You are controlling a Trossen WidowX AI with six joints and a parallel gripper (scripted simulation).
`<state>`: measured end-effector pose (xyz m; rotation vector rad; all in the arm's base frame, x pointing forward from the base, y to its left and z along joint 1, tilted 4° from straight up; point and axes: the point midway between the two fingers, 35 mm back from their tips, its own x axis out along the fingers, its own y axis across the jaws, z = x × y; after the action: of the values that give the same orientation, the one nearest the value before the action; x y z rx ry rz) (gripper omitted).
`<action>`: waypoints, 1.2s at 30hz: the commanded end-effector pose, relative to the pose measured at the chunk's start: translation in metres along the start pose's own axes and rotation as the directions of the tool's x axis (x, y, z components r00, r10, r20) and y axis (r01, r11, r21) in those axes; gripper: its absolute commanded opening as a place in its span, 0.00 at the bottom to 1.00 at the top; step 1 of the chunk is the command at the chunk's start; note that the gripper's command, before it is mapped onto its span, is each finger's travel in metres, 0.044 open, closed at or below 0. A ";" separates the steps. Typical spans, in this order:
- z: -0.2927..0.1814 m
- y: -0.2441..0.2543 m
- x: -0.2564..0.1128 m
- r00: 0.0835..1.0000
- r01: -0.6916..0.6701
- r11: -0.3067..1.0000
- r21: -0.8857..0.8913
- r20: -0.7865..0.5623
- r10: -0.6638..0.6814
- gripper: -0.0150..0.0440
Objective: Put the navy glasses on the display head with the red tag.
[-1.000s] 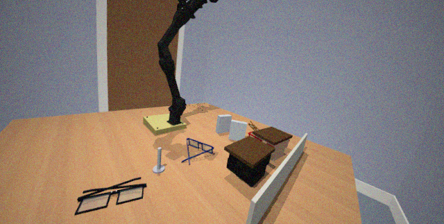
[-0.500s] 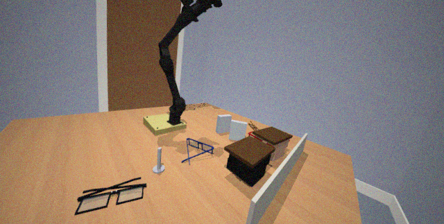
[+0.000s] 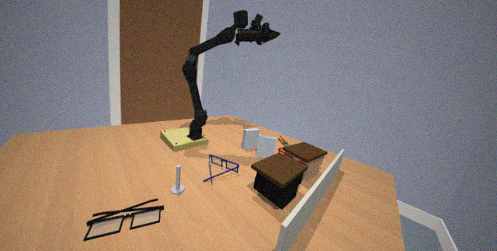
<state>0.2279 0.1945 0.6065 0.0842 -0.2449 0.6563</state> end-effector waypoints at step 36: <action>-0.442 -0.231 -0.286 -0.170 0.449 0.879 -0.160 -0.981 -0.092 0.59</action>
<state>0.2692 -0.0792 0.1335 -0.2275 1.3213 0.0901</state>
